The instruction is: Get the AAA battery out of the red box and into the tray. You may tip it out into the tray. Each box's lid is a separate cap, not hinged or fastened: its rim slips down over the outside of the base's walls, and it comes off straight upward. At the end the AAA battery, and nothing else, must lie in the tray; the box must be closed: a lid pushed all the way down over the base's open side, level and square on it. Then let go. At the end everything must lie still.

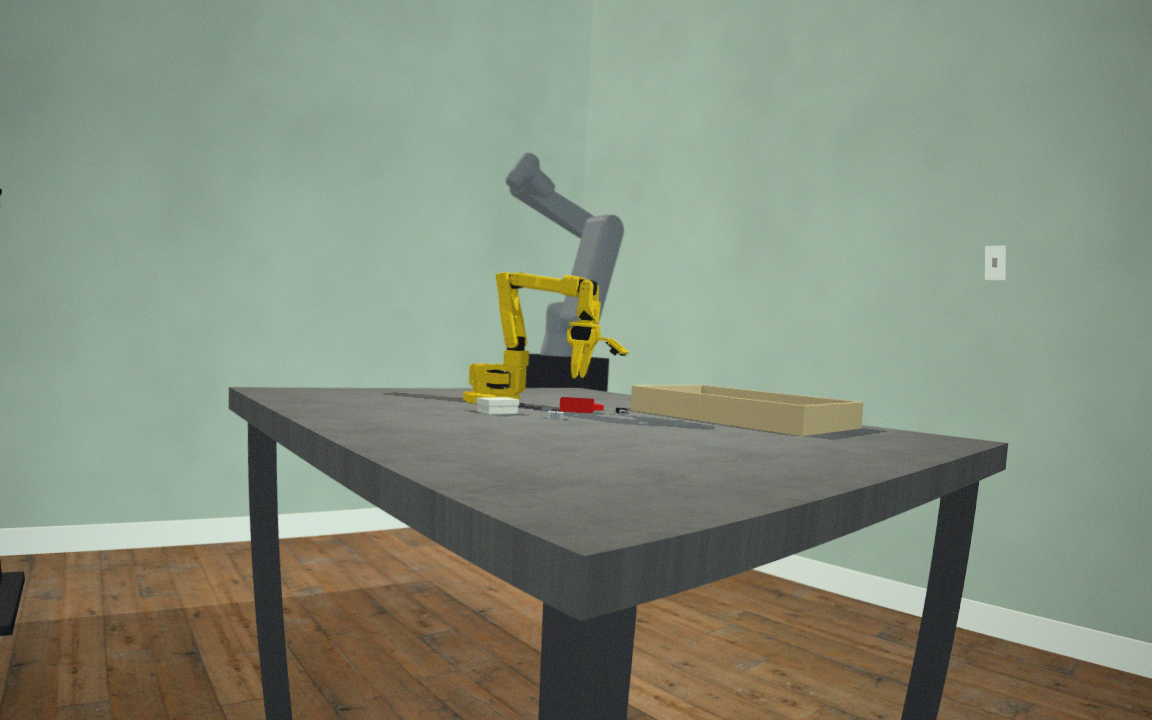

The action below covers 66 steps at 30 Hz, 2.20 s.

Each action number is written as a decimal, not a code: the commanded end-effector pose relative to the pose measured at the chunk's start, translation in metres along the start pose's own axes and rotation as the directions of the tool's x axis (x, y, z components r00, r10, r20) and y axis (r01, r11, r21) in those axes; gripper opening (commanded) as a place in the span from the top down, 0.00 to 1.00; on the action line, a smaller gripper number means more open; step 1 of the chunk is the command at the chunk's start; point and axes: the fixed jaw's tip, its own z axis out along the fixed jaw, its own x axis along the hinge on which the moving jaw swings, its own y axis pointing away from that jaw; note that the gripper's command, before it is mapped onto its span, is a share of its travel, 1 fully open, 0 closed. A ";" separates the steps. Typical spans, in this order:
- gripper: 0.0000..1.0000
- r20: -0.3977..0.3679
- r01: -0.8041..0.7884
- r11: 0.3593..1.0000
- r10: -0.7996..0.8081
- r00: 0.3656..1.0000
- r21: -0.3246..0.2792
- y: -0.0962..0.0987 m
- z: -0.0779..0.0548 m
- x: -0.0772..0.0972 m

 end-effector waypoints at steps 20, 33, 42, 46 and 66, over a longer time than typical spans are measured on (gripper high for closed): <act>0.71 0.037 -0.536 0.844 0.536 0.843 -0.026 0.038 -0.006 -0.017; 0.71 0.032 -0.661 0.749 0.662 0.749 -0.031 0.048 -0.006 -0.018; 0.71 0.032 -0.675 0.737 0.676 0.737 -0.032 0.049 -0.006 -0.018; 0.71 0.032 -0.675 0.737 0.676 0.737 -0.032 0.049 -0.006 -0.018; 0.71 0.032 -0.675 0.737 0.676 0.737 -0.032 0.051 -0.007 -0.019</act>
